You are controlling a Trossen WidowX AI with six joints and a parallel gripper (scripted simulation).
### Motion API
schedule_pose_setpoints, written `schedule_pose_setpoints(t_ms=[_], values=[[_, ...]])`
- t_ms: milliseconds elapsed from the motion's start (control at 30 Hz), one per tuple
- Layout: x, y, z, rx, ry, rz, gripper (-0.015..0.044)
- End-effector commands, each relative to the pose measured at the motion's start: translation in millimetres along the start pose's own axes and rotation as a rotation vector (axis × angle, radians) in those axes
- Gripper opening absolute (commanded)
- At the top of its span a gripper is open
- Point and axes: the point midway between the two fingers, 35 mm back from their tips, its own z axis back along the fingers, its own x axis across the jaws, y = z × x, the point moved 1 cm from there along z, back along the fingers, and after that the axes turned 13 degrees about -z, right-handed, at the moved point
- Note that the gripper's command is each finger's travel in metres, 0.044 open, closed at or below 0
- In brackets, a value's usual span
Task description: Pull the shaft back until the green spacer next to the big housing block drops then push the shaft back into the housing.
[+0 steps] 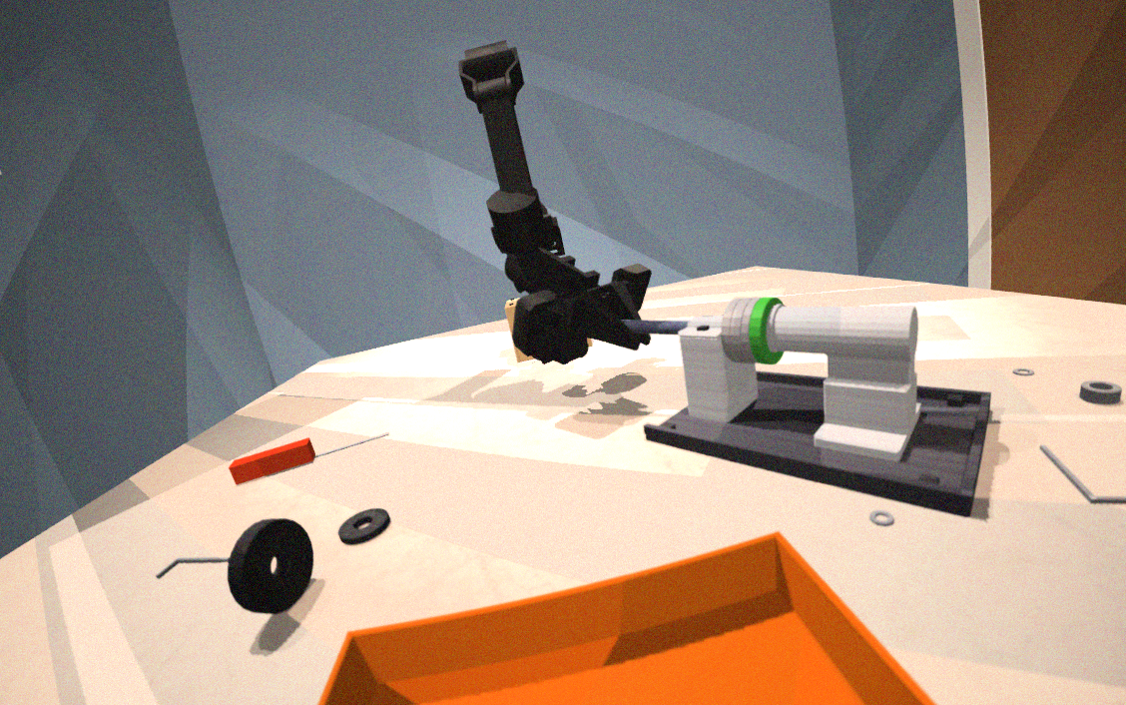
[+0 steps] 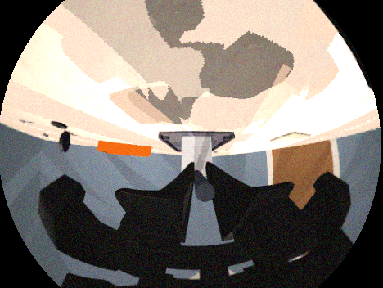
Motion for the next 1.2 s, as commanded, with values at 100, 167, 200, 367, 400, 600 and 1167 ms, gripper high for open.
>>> schedule_pose_setpoints(t_ms=[100,167,200,367,400,600,1167], values=[[-0.5,-0.5,1.1,0.001,0.002,0.004,0.0],[-0.5,-0.6,1.3,0.001,0.002,0.004,0.0],[-0.5,-0.6,1.4,0.001,0.002,0.004,0.0],[-0.4,-0.9,1.8,0.001,0.002,0.004,0.0],[-0.4,-0.9,1.9,0.001,0.002,0.004,0.0],[-0.3,-1.2,2.4,0.001,0.002,0.004,0.0],[-0.1,-2.0,3.8,0.001,0.002,0.004,0.0]])
